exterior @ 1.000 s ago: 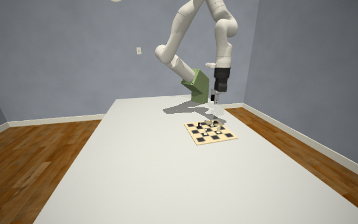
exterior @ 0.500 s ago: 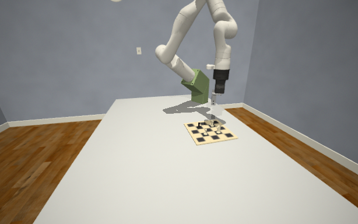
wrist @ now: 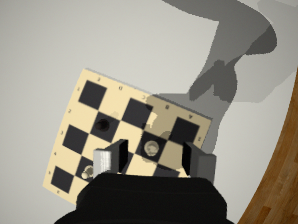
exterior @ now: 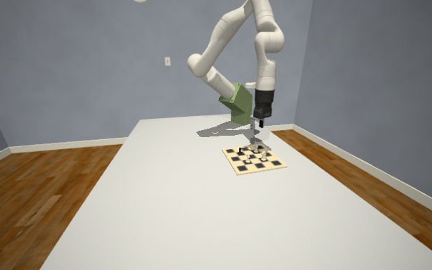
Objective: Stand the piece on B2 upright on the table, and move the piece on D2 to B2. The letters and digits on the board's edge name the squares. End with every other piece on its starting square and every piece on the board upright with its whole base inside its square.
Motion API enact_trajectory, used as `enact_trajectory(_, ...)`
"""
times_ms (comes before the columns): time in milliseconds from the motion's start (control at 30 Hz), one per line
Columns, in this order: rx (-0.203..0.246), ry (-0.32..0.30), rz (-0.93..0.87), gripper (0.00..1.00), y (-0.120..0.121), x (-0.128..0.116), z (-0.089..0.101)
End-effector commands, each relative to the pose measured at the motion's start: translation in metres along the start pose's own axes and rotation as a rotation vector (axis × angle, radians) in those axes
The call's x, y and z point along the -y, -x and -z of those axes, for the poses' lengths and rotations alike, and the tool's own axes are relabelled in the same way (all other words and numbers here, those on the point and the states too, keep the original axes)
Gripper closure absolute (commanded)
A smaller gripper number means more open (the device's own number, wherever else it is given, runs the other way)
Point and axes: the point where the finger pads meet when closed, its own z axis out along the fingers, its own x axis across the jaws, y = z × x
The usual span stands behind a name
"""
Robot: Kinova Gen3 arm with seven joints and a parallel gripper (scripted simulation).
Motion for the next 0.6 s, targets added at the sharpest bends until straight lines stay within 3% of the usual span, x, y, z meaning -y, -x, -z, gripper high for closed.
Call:
enact_trajectory(0,0.021,-0.008,-0.113,0.00,0.005,0.001,-0.008)
enact_trajectory(200,0.018,0.011,-0.370,0.00,0.004,-0.007,-0.015)
enact_trajectory(567,0.014,0.023,-0.502,0.00,0.005,-0.012,-0.019)
